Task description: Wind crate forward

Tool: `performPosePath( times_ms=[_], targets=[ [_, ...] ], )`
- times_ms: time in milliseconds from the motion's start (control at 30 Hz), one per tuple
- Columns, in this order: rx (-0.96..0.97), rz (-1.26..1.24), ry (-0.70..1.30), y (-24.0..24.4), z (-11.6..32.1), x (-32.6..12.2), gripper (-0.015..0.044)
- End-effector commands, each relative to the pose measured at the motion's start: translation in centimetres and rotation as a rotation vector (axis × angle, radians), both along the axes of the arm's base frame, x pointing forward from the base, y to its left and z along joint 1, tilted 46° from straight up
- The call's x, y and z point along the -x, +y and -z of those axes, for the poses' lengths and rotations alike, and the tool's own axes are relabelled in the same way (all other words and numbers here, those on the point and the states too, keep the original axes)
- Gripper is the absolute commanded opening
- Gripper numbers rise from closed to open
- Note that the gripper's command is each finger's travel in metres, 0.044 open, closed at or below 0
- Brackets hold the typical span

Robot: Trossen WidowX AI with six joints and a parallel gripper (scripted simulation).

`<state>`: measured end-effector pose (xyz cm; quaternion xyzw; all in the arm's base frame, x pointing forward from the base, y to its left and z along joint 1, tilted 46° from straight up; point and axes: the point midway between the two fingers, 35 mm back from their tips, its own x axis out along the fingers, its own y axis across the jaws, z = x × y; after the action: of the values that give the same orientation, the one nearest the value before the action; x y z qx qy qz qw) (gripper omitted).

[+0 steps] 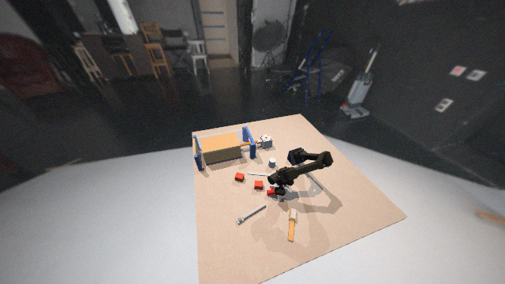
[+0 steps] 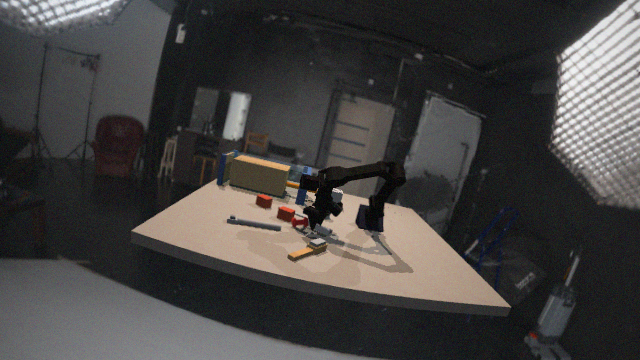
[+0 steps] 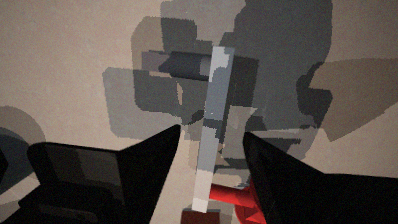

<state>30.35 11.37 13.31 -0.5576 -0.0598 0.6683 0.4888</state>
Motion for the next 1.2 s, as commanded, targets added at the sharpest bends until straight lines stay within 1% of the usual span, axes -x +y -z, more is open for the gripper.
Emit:
performPosePath(
  times_ms=[0, 1067, 1100, 1167],
  targets=[
    [0.000, -0.001, 0.000, -0.01, -0.02, 0.03, 0.0233],
    [0.000, -0.001, 0.000, -0.01, -0.02, 0.03, 0.0020],
    [0.000, -0.001, 0.000, -0.01, -0.02, 0.03, 0.0000],
    [0.000, -0.001, 0.000, -0.01, -0.02, 0.03, 0.0000]
  ],
)
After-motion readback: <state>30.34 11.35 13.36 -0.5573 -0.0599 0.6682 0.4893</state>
